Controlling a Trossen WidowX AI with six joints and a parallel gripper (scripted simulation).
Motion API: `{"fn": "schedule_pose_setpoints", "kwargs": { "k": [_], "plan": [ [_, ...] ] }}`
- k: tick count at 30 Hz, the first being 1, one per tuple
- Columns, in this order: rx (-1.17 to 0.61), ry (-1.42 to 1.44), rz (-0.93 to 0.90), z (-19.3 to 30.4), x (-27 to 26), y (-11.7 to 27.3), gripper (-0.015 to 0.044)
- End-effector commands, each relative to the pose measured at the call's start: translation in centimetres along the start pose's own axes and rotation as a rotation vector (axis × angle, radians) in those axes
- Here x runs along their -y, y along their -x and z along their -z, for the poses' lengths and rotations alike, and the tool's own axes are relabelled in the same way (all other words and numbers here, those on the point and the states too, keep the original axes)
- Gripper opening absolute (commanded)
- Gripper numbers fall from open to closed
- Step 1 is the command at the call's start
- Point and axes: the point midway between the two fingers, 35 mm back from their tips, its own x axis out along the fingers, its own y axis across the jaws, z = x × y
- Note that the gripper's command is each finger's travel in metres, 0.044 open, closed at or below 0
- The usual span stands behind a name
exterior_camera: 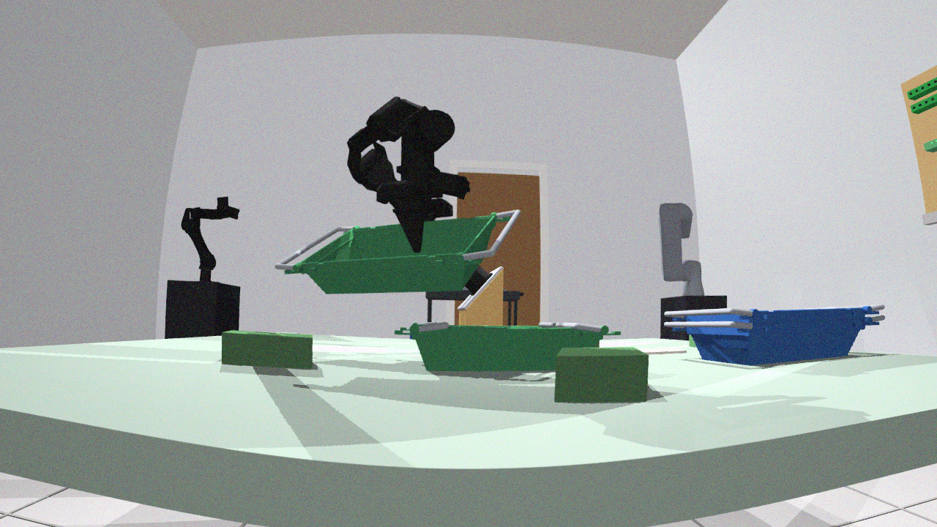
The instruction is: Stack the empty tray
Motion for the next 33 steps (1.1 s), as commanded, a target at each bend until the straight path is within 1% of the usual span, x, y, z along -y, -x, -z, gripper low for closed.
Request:
{"fn": "schedule_pose_setpoints", "kwargs": {
  "k": [1,25,33],
  "plan": [
    [0.012,0.064,0.024,-2.1,0.2,0.7,0.0000],
    [-0.036,0.400,0.040,-12.0,-2.3,0.4,0.0000],
    [-0.040,0.421,0.041,-12.6,-2.5,0.4,0.0000]
  ]
}}
